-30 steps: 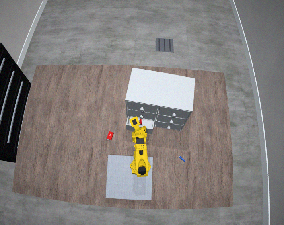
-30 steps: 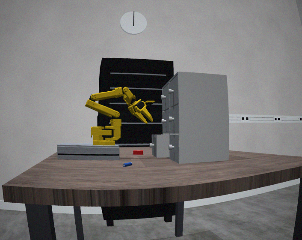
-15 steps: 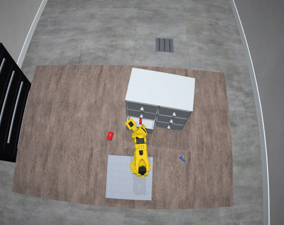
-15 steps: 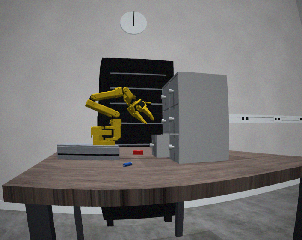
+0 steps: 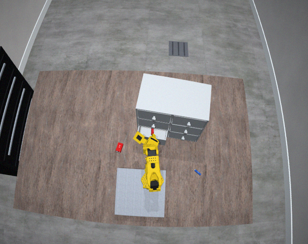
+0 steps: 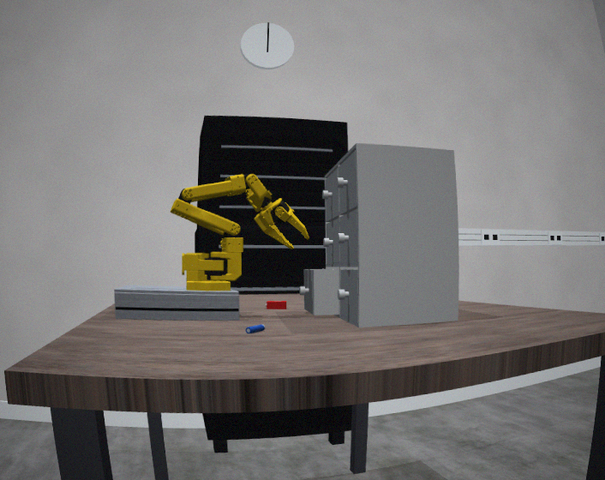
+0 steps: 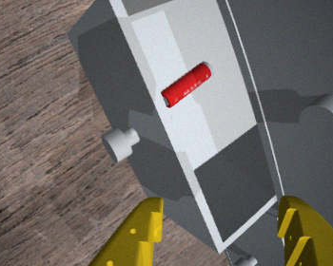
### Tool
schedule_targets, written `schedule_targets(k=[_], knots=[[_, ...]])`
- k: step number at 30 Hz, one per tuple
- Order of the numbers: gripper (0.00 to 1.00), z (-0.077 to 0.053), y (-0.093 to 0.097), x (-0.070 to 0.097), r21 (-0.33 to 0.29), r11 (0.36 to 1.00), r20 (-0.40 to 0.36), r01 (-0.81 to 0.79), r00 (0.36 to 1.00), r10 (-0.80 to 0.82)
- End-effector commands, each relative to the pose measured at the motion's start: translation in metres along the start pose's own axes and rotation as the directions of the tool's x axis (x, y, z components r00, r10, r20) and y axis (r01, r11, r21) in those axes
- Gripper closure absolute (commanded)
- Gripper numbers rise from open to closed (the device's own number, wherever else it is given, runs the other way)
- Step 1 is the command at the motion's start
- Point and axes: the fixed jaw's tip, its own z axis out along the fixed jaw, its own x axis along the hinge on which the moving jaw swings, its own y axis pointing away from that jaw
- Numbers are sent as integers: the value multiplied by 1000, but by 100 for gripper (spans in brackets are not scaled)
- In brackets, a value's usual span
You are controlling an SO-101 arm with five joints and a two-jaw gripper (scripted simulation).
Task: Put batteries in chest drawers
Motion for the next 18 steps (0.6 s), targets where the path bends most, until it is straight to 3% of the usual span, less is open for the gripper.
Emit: schedule_targets(k=[1, 9, 18], knots=[[79, -2, -2, -3, 18, 994, 20, 106, 994, -106], [79, -2, -2, -3, 19, 967, 20, 253, 967, -254], [79, -2, -2, -2, 23, 886, 19, 463, 886, -463]])
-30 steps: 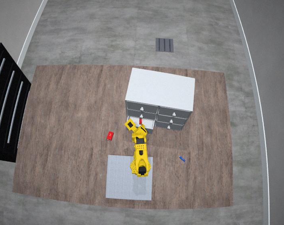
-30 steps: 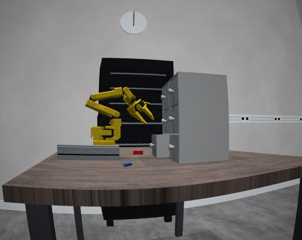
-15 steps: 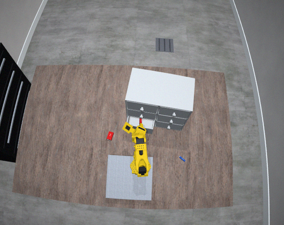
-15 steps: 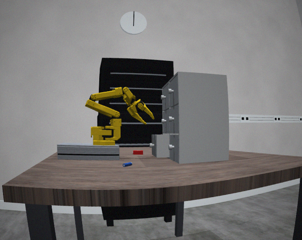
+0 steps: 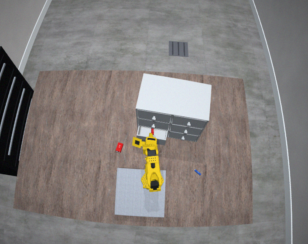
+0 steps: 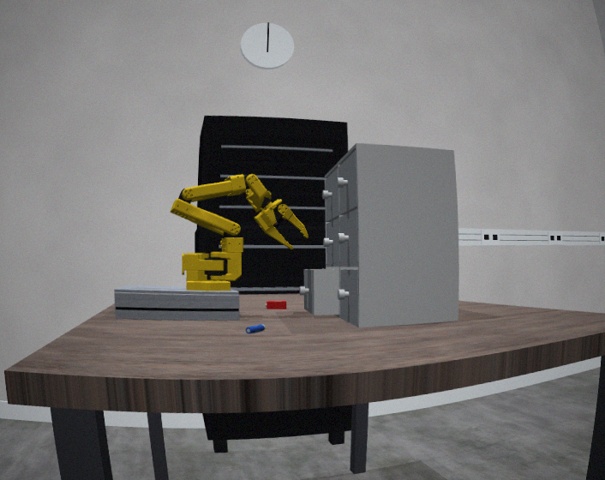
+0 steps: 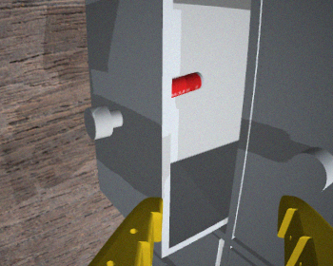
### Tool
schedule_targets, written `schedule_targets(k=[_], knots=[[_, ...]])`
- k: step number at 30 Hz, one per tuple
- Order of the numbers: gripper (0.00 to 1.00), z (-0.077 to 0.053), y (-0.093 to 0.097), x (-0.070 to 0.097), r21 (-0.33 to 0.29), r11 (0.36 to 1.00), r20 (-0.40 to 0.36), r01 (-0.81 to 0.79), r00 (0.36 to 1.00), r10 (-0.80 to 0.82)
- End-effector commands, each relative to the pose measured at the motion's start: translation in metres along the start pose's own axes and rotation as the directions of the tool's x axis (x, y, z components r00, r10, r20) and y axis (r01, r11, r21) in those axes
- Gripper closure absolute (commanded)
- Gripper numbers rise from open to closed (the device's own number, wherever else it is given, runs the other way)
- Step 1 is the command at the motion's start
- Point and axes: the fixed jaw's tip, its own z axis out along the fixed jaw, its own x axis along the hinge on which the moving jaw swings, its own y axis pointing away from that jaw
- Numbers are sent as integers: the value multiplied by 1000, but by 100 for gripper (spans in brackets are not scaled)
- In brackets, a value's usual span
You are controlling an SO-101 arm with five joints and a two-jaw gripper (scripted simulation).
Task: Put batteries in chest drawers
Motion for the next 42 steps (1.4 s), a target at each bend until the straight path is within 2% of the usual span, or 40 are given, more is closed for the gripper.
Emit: schedule_targets(k=[1, 9, 20, 22, 29, 37, 39, 42], knots=[[79, -2, -4, -2, 24, 994, 12, 106, 994, -106], [79, -2, -4, -2, 26, 967, 11, 253, 967, -254], [79, -2, -4, -1, 29, 862, 8, 506, 862, -507], [79, -2, -4, -1, 29, 862, 8, 506, 862, -507], [79, -2, -5, -1, 32, 760, 6, 649, 761, -649], [79, -2, -6, -1, 35, 616, 3, 787, 617, -787], [79, -2, -6, -1, 35, 616, 3, 787, 617, -787], [79, -2, -6, -1, 36, 556, 1, 831, 556, -831]])
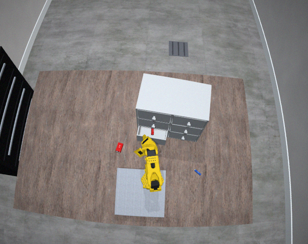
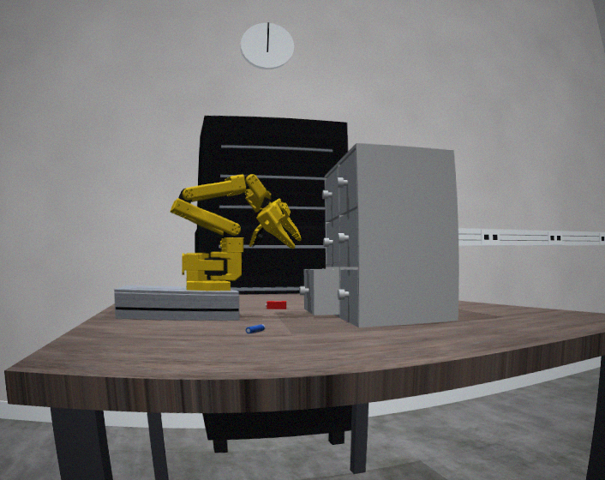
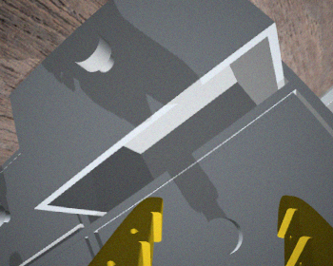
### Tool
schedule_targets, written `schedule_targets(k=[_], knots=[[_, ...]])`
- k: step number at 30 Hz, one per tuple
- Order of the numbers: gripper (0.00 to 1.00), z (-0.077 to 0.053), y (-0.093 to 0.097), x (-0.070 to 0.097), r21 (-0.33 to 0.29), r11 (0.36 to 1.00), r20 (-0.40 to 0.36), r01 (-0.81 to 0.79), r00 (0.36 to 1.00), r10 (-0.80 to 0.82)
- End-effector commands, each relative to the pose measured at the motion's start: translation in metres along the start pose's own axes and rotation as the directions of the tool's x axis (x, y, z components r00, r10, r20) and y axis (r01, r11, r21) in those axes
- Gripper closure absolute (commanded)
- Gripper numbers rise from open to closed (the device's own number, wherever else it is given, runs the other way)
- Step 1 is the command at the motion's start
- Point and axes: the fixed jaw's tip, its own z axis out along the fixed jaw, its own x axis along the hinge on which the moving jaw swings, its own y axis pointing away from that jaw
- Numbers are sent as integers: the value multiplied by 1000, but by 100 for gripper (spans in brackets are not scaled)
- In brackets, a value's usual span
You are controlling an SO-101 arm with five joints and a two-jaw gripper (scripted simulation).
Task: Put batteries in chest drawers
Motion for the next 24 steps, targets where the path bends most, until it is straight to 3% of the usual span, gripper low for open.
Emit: schedule_targets(k=[1, 14, 24], knots=[[79, -2, -4, 2, 24, 995, -11, 97, 995, -97], [79, -2, -6, 3, 25, 931, -15, 363, 932, -363], [79, -2, -7, 3, 25, 813, -19, 582, 813, -582]])
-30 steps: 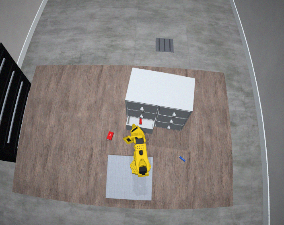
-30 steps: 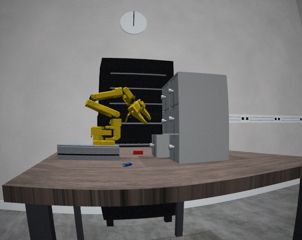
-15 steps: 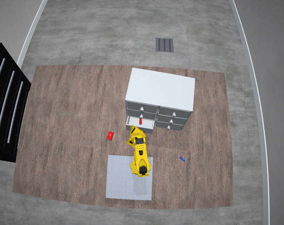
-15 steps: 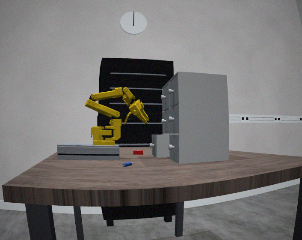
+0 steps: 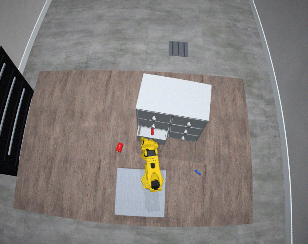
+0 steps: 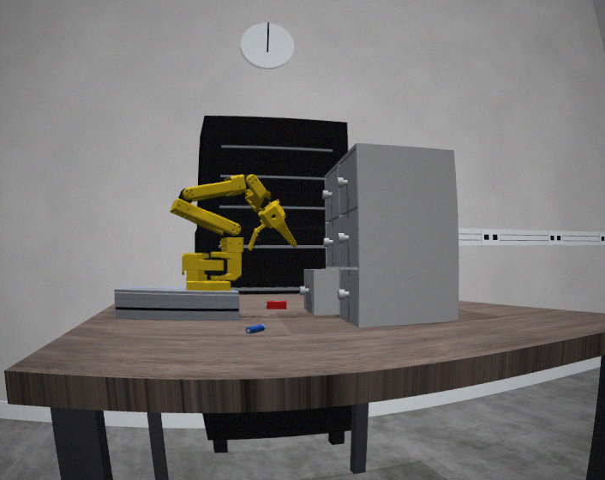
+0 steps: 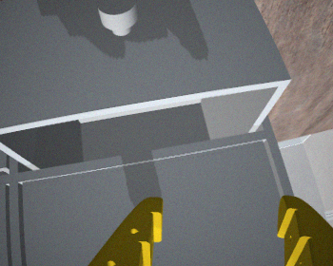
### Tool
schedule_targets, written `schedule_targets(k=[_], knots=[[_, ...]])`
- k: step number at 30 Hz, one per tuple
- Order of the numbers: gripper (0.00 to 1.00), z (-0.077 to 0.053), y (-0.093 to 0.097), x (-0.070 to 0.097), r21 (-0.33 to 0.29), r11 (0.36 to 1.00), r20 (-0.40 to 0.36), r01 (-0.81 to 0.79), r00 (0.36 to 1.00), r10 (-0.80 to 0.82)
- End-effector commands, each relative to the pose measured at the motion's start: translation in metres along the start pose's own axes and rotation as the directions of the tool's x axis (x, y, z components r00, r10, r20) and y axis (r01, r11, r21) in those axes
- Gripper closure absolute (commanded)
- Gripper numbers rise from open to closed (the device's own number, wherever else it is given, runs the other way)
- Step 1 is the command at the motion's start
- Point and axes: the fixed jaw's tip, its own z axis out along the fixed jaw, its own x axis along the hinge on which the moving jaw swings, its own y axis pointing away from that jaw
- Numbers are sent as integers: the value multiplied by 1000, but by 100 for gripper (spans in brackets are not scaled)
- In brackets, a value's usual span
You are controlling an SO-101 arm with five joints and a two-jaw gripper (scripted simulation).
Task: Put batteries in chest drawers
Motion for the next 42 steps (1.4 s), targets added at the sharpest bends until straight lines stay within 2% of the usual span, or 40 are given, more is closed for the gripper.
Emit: schedule_targets(k=[1, 13, 42], knots=[[79, -2, -3, 3, 15, 994, -21, 106, 994, -106], [79, -2, -5, 5, 14, 939, -24, 343, 939, -342], [79, -2, -5, 5, 14, 939, -24, 343, 939, -342]])
